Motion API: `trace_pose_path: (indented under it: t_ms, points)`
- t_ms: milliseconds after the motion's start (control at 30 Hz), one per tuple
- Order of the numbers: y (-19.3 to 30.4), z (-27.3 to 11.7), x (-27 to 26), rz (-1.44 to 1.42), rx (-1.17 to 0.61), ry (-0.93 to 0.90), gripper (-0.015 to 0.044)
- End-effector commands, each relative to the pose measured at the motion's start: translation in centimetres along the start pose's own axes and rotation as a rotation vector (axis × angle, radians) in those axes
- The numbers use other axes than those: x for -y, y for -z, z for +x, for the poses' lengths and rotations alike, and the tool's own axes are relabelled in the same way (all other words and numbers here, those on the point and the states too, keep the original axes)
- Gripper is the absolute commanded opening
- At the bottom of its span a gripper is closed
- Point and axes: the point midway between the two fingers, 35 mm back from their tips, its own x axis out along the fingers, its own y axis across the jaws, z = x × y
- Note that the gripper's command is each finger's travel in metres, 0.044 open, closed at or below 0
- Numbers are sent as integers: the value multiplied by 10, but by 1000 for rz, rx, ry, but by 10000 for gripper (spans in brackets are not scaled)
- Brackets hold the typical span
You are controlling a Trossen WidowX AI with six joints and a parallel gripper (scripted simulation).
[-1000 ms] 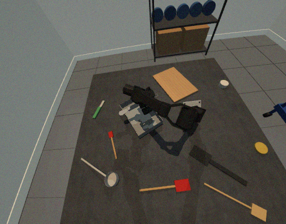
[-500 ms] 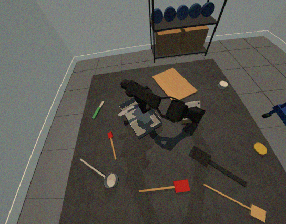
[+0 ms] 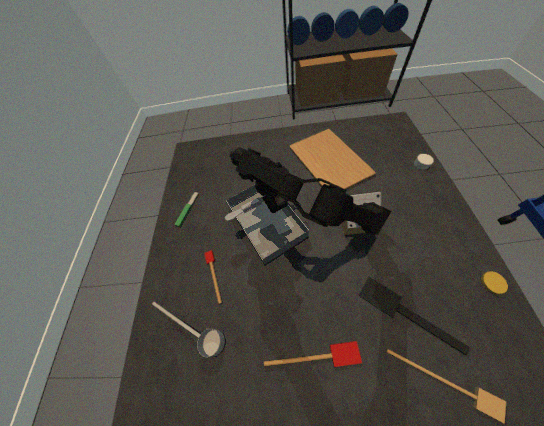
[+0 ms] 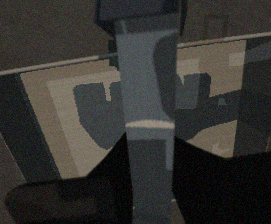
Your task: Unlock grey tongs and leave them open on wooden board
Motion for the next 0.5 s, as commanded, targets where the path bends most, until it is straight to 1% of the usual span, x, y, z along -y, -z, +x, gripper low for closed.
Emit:
trace_pose_path:
  t_ms: [0, 467]
  points:
    - [-10, -7, -14, -45, 2, -12, -150]
    - [-69, -37, -69, -343, 12, -33, -150]
